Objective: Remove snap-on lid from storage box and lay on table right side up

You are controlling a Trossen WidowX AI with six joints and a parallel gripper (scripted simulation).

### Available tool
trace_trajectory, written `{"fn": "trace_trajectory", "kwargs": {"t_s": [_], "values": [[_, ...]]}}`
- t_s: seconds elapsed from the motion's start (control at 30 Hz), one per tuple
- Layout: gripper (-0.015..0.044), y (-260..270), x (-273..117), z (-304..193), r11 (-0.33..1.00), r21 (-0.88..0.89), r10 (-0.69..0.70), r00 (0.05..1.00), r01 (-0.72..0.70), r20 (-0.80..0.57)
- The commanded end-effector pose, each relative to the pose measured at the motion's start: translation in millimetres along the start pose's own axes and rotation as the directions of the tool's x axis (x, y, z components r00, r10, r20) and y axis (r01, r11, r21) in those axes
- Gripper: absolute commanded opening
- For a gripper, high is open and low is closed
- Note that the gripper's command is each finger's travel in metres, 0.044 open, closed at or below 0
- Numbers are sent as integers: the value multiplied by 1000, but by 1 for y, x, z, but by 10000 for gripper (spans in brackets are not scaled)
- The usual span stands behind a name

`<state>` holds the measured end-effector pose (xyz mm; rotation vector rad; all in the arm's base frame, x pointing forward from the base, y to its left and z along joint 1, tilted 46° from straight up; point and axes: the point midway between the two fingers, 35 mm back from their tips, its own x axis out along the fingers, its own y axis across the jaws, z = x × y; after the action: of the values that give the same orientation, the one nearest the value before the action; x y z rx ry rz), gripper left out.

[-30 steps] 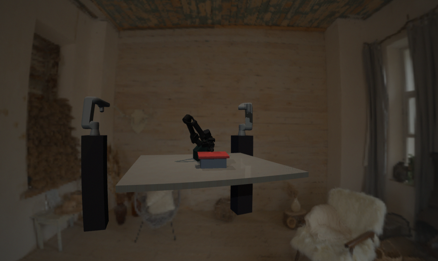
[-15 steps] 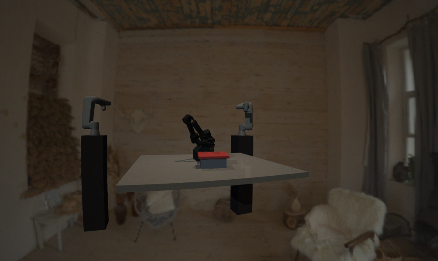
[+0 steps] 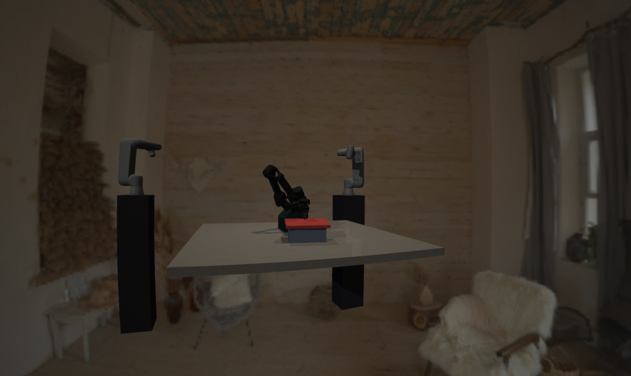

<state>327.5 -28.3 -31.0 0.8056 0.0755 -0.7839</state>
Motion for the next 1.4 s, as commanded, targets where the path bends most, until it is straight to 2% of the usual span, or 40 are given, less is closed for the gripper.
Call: {"fn": "trace_trajectory", "kwargs": {"t_s": [0.0, 1.37], "values": [[0, 0, 0, 0, 1000, -3, 0, 1000, 0, -1], [0, 10, -4, 0, 1000, -3, -2, 1000, 2, 0]]}}
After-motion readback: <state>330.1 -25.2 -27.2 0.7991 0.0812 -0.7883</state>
